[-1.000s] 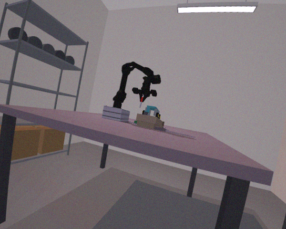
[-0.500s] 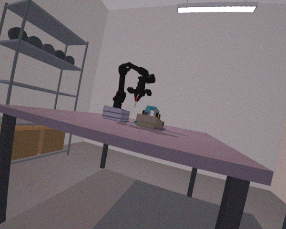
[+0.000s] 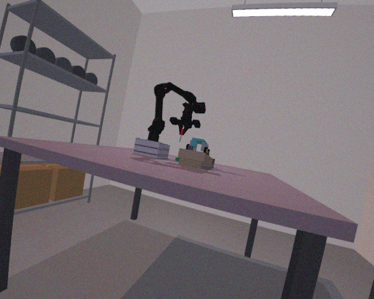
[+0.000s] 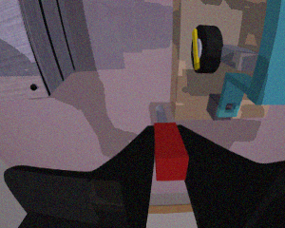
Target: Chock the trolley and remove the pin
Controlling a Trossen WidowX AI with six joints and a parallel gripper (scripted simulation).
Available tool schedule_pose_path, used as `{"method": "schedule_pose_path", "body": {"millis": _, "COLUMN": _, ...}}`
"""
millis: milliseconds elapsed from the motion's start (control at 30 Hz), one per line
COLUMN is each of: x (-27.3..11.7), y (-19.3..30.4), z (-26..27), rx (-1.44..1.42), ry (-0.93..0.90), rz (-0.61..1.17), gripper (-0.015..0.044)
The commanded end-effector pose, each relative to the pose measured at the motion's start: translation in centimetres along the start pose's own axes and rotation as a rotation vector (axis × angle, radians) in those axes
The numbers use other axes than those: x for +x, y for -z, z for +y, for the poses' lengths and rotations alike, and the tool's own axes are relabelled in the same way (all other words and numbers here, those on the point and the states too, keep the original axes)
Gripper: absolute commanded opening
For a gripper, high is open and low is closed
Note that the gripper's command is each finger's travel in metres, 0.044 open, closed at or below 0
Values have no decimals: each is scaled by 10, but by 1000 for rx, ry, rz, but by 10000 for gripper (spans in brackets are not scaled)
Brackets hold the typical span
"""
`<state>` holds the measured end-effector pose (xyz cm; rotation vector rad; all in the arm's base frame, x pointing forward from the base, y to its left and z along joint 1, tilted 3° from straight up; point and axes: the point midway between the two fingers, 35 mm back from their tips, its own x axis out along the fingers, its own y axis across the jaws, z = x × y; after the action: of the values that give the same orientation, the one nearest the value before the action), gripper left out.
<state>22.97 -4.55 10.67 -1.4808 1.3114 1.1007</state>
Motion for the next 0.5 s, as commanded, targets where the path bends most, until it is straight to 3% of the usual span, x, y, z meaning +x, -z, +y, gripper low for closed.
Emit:
{"method": "schedule_pose_path", "body": {"millis": 0, "x": -1, "y": -12, "z": 1, "rx": 2, "ry": -6, "rz": 3, "gripper": 0}}
{"method": "schedule_pose_path", "body": {"millis": 467, "x": -8, "y": -66, "z": 0, "rx": 2, "ry": -6, "rz": -3, "gripper": 0}}
